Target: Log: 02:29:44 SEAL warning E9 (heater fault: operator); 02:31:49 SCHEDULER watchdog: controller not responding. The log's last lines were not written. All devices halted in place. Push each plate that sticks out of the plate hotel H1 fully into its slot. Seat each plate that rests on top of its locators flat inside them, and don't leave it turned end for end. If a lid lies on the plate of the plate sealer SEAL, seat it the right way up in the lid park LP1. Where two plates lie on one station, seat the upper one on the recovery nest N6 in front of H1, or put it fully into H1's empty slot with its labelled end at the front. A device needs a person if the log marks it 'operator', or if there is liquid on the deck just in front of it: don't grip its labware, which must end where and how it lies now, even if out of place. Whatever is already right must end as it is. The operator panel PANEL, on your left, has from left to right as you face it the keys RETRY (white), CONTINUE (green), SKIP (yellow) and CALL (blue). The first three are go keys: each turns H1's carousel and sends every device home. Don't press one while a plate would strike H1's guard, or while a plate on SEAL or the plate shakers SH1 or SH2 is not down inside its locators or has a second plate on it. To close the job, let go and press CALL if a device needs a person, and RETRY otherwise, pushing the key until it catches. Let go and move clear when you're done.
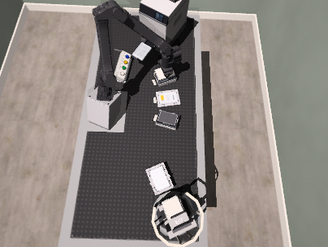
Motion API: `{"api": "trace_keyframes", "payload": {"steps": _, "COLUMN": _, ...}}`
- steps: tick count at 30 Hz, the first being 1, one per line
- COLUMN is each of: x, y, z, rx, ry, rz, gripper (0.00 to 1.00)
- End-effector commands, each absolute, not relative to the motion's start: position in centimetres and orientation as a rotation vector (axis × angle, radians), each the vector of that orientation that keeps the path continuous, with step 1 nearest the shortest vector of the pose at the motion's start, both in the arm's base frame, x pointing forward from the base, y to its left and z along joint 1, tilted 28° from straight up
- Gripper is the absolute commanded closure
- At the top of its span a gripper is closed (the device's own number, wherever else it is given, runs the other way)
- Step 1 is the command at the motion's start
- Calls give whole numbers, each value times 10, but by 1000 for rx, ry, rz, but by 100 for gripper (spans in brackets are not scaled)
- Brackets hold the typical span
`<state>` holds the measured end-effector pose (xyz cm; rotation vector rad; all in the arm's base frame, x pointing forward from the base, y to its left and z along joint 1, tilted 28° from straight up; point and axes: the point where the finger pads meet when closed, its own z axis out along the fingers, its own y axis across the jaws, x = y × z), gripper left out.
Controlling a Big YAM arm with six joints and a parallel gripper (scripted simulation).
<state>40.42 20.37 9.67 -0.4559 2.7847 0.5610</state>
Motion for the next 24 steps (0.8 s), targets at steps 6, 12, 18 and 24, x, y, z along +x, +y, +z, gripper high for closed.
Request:
{"api": "trace_keyframes", "payload": {"steps": 6, "x": 424, "y": 200, "z": 131, "rx": -449, "ry": 2710, "rz": 564, "gripper": 16}}
{"api": "trace_keyframes", "payload": {"steps": 12, "x": 423, "y": 200, "z": 129, "rx": -449, "ry": 2711, "rz": 564, "gripper": 16}}
{"api": "trace_keyframes", "payload": {"steps": 18, "x": 422, "y": 200, "z": 128, "rx": -449, "ry": 2714, "rz": 563, "gripper": 16}}
{"api": "trace_keyframes", "payload": {"steps": 24, "x": 421, "y": 199, "z": 127, "rx": -449, "ry": 2715, "rz": 563, "gripper": 16}}
